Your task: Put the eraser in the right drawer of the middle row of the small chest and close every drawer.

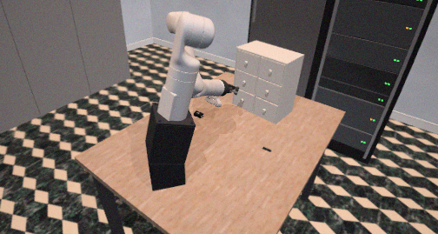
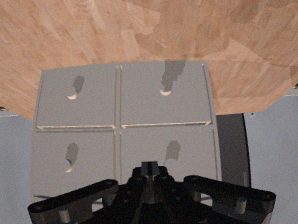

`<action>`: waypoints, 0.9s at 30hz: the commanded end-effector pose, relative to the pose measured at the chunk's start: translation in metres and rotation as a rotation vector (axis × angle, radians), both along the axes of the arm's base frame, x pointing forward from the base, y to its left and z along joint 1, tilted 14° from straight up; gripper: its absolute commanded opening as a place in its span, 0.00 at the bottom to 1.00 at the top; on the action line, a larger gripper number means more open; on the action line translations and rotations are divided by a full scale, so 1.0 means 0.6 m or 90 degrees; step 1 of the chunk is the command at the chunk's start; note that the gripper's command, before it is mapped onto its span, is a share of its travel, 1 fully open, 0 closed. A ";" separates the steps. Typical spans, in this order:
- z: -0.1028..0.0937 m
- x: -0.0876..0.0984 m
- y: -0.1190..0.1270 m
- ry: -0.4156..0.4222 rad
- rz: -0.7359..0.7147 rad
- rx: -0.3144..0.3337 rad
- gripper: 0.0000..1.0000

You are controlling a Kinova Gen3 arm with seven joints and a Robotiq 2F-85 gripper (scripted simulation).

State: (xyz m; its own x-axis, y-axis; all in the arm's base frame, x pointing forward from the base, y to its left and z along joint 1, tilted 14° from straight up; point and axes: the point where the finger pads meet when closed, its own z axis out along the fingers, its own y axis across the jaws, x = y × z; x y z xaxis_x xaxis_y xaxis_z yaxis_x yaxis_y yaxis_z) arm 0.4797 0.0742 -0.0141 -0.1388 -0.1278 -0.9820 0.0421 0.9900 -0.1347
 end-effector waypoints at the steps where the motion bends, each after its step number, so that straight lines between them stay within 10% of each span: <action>1: 0.003 0.000 0.015 -0.003 0.005 0.005 0.00; 27: -0.003 -0.013 0.088 -0.003 0.005 0.005 0.00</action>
